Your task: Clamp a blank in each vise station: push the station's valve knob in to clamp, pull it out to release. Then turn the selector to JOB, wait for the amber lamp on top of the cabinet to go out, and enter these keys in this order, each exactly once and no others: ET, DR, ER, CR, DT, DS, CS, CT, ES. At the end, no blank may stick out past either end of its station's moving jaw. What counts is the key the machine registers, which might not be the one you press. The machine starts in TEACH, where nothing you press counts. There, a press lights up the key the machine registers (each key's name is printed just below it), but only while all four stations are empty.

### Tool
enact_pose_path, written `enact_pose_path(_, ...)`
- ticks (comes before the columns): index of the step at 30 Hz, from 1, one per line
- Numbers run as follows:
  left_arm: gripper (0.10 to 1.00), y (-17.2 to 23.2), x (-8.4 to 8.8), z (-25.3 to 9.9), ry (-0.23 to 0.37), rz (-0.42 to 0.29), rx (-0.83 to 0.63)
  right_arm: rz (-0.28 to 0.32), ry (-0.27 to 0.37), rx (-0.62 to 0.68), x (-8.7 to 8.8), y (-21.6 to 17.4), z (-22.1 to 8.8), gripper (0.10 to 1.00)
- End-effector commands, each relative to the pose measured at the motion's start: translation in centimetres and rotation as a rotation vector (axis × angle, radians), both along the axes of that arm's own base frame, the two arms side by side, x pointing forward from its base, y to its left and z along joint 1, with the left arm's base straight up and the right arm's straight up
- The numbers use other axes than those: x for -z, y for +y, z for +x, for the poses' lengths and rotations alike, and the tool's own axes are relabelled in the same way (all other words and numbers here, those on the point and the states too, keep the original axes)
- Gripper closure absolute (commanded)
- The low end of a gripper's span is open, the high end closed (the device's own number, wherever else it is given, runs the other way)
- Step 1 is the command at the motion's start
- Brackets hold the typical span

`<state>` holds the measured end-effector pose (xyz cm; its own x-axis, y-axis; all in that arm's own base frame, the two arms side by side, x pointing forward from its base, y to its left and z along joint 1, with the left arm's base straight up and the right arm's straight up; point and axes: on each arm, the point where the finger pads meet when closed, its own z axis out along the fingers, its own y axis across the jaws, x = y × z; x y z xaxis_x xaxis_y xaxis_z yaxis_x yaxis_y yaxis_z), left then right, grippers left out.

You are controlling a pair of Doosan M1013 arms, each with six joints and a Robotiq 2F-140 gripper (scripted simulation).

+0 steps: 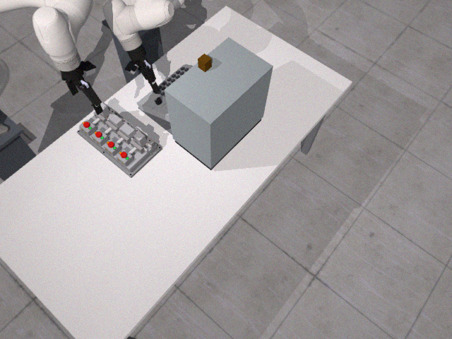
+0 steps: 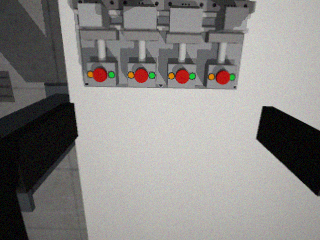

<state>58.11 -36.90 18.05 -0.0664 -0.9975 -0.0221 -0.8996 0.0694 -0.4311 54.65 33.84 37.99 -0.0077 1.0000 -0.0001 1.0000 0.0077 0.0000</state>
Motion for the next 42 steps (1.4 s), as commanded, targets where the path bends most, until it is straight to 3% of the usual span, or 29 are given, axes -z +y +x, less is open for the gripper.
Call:
enact_pose_path(1,0.999,3.2,0.9,0.5,-0.001,-0.007,-0.014,0.001,-0.001,0.000,-0.1,0.0,0.0,0.098)
enact_pose_path(3,0.999,6.1,1.8,0.9,-0.001,-0.013,-0.026,0.001,-0.001,0.000,-0.1,0.0,0.0,0.098)
enact_pose_path(5,0.999,6.1,1.8,0.9,-0.001,-0.013,-0.026,0.001,-0.001,0.000,-0.1,0.0,0.0,0.098)
enact_pose_path(10,0.999,10.4,3.1,1.4,-0.001,-0.022,-0.045,0.001,-0.001,0.000,-0.1,0.0,0.0,0.098)
enact_pose_path(42,0.999,10.6,4.2,1.9,-0.001,-0.022,-0.046,0.001,-0.001,0.000,-0.1,0.0,0.0,0.098)
